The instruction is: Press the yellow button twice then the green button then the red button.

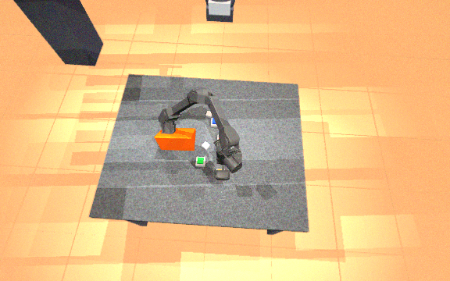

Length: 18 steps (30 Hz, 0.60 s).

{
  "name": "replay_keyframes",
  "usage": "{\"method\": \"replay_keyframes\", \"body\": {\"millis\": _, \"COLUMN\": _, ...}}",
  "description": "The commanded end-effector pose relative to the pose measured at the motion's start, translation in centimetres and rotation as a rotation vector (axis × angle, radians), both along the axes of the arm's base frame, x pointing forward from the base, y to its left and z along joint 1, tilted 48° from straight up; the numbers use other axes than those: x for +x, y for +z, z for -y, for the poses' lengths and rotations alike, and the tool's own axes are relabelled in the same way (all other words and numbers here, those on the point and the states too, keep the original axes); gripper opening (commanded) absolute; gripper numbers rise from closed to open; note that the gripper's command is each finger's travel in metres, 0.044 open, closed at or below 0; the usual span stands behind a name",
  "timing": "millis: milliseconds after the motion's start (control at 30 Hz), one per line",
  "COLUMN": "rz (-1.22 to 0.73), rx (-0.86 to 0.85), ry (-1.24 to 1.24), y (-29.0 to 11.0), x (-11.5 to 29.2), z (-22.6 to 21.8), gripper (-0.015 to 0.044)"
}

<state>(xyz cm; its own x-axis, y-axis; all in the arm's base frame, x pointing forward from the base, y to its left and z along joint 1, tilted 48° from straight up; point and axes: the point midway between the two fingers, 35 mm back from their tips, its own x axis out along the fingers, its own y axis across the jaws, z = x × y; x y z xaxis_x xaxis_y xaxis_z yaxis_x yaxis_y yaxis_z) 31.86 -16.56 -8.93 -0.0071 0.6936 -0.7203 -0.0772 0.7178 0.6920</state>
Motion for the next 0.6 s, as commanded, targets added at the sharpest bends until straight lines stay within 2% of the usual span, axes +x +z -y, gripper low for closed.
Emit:
{"method": "replay_keyframes", "body": {"millis": 0, "rz": -0.056, "rx": 0.050, "ry": -0.015, "y": -0.8, "x": -1.5, "z": -0.3, "gripper": 0.0400}}
{"method": "replay_keyframes", "body": {"millis": 67, "rz": -0.056, "rx": 0.050, "ry": -0.015, "y": -0.8, "x": -1.5, "z": -0.3, "gripper": 0.0400}}
{"method": "replay_keyframes", "body": {"millis": 267, "rz": -0.055, "rx": 0.053, "ry": -0.015, "y": -4.8, "x": -1.7, "z": -4.7, "gripper": 0.0242}}
{"method": "replay_keyframes", "body": {"millis": 533, "rz": -0.055, "rx": 0.053, "ry": -0.014, "y": -5.0, "x": -1.7, "z": -4.9, "gripper": 0.0032}}
{"method": "replay_keyframes", "body": {"millis": 567, "rz": -0.055, "rx": 0.053, "ry": -0.014, "y": -5.0, "x": -1.7, "z": -4.9, "gripper": 0.0020}}
